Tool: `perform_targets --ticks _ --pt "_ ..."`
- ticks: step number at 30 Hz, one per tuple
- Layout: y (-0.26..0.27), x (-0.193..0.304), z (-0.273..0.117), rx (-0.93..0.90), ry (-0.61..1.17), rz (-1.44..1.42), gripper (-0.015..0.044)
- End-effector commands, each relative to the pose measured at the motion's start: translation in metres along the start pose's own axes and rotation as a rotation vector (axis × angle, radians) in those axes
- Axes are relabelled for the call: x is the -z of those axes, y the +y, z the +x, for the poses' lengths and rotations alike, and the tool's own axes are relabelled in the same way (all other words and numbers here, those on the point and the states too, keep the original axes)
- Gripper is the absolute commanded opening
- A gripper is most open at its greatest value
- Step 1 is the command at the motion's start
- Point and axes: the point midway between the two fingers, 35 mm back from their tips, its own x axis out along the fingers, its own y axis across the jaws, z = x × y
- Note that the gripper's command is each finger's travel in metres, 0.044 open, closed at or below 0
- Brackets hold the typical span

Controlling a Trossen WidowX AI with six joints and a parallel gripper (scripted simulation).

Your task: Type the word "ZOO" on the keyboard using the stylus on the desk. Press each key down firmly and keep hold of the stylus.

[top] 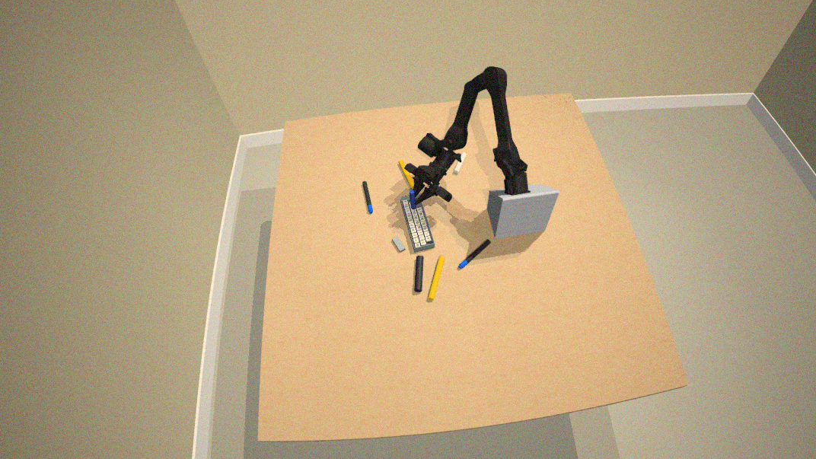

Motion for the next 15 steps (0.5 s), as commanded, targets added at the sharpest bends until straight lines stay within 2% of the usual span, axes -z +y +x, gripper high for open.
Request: perform_targets --ticks 1,15 --pt "0.0002 0.0010 0.0014 -0.001 -0.005 -0.002 0.0081" --pt "0.0003 0.0070 0.0048 -0.001 -0.005 -0.003 0.0081"
